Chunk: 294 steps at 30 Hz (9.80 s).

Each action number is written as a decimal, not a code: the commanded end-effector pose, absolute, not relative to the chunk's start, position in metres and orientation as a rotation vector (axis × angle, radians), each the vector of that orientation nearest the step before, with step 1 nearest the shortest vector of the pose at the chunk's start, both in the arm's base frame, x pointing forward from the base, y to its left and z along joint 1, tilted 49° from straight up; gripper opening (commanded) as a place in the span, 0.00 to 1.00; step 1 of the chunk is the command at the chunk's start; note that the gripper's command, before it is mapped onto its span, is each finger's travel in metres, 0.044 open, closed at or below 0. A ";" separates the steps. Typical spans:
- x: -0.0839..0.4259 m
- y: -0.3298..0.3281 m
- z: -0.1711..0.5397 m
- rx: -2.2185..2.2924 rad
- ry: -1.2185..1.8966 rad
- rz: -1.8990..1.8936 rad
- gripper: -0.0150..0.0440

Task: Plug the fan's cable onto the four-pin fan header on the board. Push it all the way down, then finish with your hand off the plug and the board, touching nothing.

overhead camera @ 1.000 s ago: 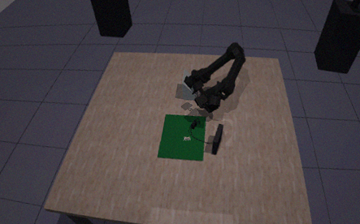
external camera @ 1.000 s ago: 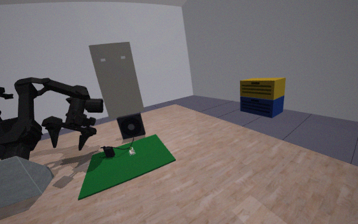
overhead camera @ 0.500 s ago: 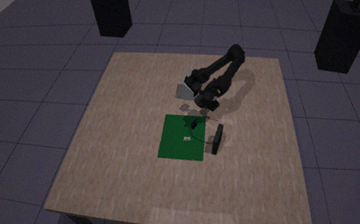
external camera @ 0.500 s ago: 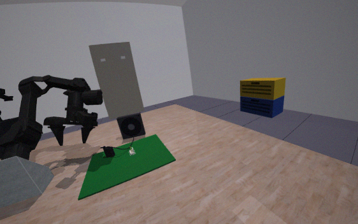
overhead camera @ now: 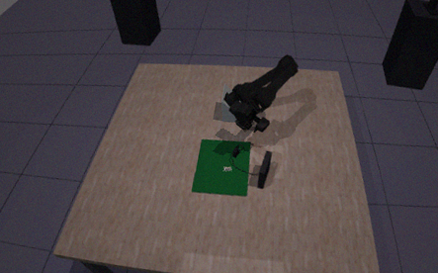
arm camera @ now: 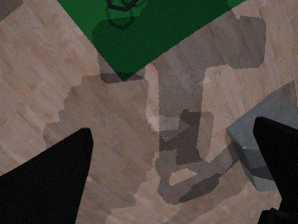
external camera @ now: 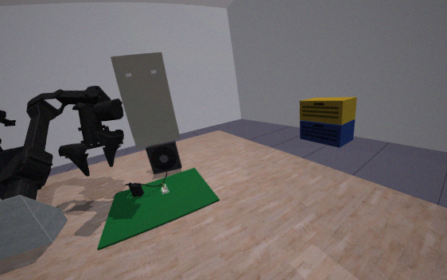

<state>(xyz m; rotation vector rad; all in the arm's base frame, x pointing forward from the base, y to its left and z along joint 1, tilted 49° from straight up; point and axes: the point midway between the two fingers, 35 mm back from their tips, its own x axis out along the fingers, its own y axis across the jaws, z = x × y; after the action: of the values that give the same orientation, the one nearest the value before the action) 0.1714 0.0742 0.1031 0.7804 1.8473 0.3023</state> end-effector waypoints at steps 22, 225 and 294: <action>0.268 0.021 0.105 0.859 1.710 0.455 1.00; 0.348 0.100 0.000 1.569 1.919 -0.481 0.25; 0.351 0.071 0.022 1.569 1.918 -0.484 0.69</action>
<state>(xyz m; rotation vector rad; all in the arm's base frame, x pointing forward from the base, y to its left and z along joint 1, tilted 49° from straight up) 0.3479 0.0860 0.0087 1.5692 1.9304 -0.4900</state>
